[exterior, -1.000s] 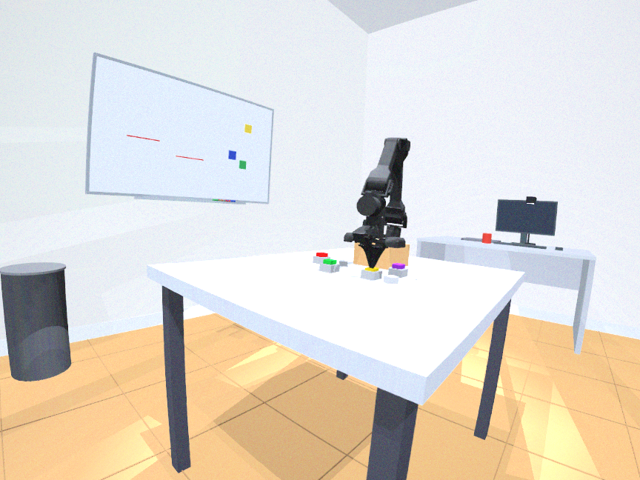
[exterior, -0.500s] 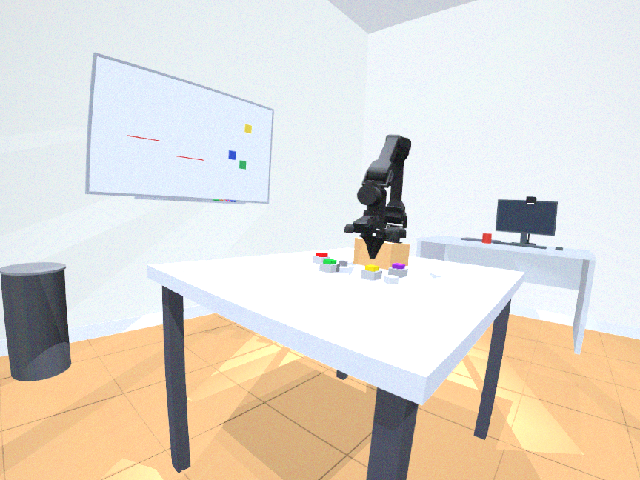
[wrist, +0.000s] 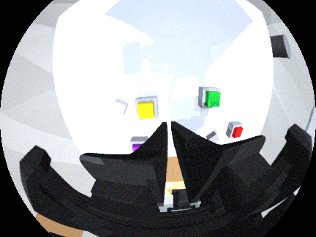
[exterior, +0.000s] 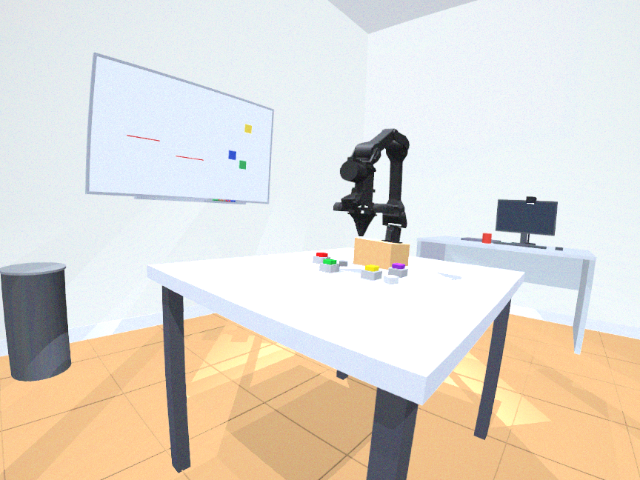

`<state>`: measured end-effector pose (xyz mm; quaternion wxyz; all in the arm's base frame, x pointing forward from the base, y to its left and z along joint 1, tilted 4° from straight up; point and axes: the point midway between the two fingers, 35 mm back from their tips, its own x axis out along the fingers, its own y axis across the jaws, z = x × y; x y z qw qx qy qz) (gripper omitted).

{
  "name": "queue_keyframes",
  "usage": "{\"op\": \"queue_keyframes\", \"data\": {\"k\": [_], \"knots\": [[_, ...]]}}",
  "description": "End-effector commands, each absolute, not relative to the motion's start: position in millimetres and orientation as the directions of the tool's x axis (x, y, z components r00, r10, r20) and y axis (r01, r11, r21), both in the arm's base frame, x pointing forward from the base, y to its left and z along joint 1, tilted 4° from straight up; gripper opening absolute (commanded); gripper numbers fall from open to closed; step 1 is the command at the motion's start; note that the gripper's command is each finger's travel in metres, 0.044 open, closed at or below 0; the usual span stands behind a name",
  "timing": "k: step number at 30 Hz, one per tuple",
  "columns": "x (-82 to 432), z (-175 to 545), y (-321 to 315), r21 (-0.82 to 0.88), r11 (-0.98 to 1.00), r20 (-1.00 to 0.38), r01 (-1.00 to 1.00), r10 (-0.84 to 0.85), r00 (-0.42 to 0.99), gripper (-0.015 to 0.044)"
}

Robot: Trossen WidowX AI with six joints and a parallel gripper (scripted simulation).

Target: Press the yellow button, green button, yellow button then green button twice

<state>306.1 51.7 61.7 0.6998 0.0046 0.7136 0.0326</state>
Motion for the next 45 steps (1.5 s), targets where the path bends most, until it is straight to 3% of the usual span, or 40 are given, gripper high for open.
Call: {"op": "queue_keyframes", "data": {"k": [1,6,11,16,45], "knots": [[314,59,-5,0.042,0.999,-0.999,-0.025,0.041,-0.026,0.002],[314,56,-60,0.037,0.999,-0.999,-0.025,0.036,-0.028,0.002],[314,53,-60,0.037,0.999,-0.999,-0.025,0.036,-0.028,0.002],[312,-6,-57,0.037,0.999,-0.999,-0.025,0.037,-0.028,0.002],[311,-41,-56,0.037,0.999,-0.999,-0.025,0.037,-0.029,0.002]]}}
